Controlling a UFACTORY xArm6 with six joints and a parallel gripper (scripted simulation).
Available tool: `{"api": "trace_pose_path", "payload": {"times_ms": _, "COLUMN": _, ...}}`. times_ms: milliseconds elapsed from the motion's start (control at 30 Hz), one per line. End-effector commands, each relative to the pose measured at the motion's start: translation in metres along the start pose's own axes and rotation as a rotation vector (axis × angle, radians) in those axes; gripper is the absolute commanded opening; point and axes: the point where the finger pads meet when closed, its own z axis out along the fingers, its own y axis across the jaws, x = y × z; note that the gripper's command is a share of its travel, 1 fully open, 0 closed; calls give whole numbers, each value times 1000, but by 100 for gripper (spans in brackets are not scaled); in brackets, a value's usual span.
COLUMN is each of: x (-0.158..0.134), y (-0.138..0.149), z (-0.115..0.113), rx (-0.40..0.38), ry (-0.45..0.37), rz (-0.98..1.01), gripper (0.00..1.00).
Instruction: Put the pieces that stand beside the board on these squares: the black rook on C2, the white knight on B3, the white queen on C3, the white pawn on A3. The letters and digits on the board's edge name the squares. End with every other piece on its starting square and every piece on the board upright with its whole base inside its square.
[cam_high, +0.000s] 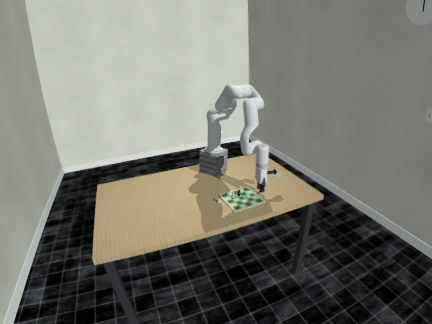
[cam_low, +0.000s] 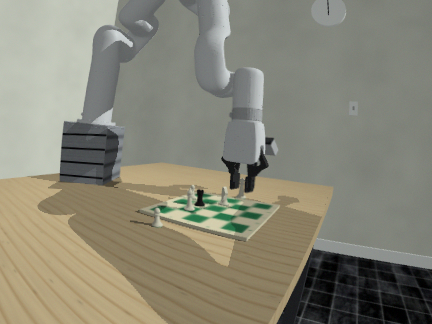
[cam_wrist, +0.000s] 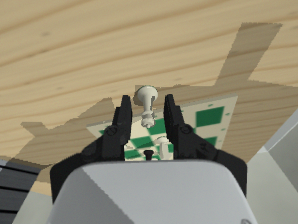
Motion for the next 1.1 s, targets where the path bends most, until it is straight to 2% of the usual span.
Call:
{"api": "trace_pose_path", "payload": {"times_ms": 0, "x": 1, "y": 1, "z": -1, "rx": -3, "ry": 2, "rz": 0, "gripper": 42}}
{"api": "trace_pose_path", "payload": {"times_ms": 433, "x": 1, "y": 1, "z": -1, "rx": -3, "ry": 2, "rz": 0, "gripper": 42}}
{"api": "trace_pose_path", "payload": {"times_ms": 467, "x": 1, "y": 1, "z": -1, "rx": -3, "ry": 2, "rz": 0, "gripper": 0}}
{"api": "trace_pose_path", "payload": {"times_ms": 1067, "x": 1, "y": 1, "z": -1, "rx": -3, "ry": 2, "rz": 0, "gripper": 0}}
